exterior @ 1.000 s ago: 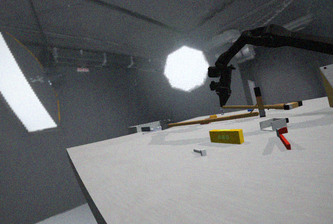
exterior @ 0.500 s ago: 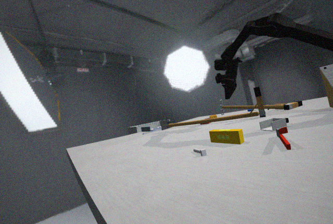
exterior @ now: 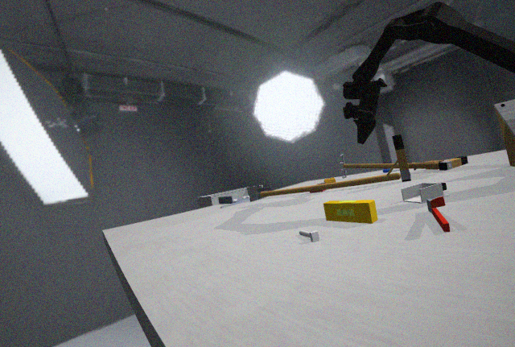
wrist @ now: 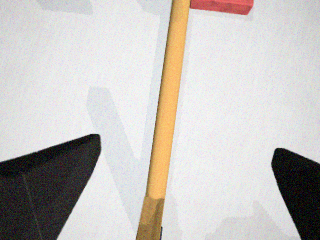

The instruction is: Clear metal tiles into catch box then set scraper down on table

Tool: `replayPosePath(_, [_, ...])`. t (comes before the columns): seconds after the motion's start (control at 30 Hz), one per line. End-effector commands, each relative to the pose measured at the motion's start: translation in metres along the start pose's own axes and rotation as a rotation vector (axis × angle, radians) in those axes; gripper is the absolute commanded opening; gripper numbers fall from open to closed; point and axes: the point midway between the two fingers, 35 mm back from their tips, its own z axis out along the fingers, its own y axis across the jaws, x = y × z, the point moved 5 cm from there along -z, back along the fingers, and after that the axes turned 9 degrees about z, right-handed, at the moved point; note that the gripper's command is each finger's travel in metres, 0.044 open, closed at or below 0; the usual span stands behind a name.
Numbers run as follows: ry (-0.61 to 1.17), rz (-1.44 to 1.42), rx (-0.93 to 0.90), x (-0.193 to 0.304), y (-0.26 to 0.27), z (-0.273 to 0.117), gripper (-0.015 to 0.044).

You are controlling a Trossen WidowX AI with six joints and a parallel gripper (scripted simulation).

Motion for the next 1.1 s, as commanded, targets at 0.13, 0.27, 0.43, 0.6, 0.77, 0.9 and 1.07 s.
replayPosePath(0.13, [-0.034, 0.002, -0.007, 0.017, -0.002, -0.021, 0.0440])
replayPosePath(0.27, [-0.049, 0.008, -0.008, 0.025, -0.003, -0.030, 0.0440])
replayPosePath(0.43, [-0.068, 0.014, -0.009, 0.037, -0.004, -0.040, 0.0440])
replayPosePath(0.6, [-0.088, 0.021, -0.010, 0.049, -0.004, -0.050, 0.0440])
replayPosePath(0.77, [-0.108, 0.027, -0.011, 0.061, -0.004, -0.060, 0.0440])
replayPosePath(0.9, [-0.124, 0.032, -0.011, 0.071, -0.004, -0.066, 0.0440])
replayPosePath(1.07, [-0.145, 0.038, -0.011, 0.084, -0.003, -0.074, 0.0440])
